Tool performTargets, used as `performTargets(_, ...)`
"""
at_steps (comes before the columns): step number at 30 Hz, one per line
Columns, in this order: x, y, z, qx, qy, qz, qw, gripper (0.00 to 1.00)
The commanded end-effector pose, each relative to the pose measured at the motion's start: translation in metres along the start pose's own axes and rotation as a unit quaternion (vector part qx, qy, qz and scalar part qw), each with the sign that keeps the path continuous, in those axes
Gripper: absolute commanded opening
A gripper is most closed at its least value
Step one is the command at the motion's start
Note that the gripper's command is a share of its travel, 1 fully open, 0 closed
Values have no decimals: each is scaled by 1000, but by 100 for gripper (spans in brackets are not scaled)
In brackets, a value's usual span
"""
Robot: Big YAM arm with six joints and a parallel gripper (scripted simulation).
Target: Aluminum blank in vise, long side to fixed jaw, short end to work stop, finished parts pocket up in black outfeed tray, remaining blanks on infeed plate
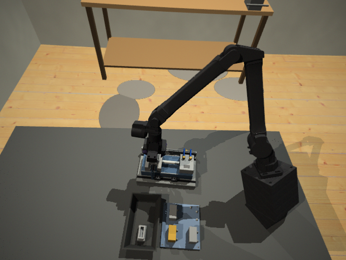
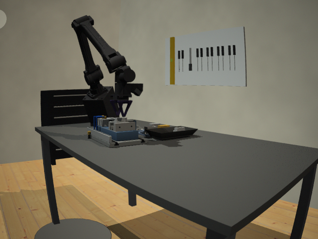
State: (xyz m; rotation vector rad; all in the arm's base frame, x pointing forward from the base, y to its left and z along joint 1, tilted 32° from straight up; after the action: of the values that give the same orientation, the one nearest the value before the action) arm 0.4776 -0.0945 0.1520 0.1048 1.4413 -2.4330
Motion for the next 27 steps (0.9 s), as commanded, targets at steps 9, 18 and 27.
performTargets(9, 3, 11, -9, -4, -3, -11, 1000, 64)
performTargets(18, 0, 10, -5, -3, -2, -10, 1000, 64)
performTargets(27, -1, 9, -4, -3, -2, -9, 1000, 64)
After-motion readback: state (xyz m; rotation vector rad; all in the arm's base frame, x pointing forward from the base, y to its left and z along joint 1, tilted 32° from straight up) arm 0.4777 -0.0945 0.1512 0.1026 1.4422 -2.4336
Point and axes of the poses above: the point where the finger pads meet when closed, its own y axis out along the fingers, its own x axis across the jaws, z = x × y, the point moved 4 cm from there along -y, back along the fingers, and after that the axes turned 15 degrees about -y, right-handed, at the moved point
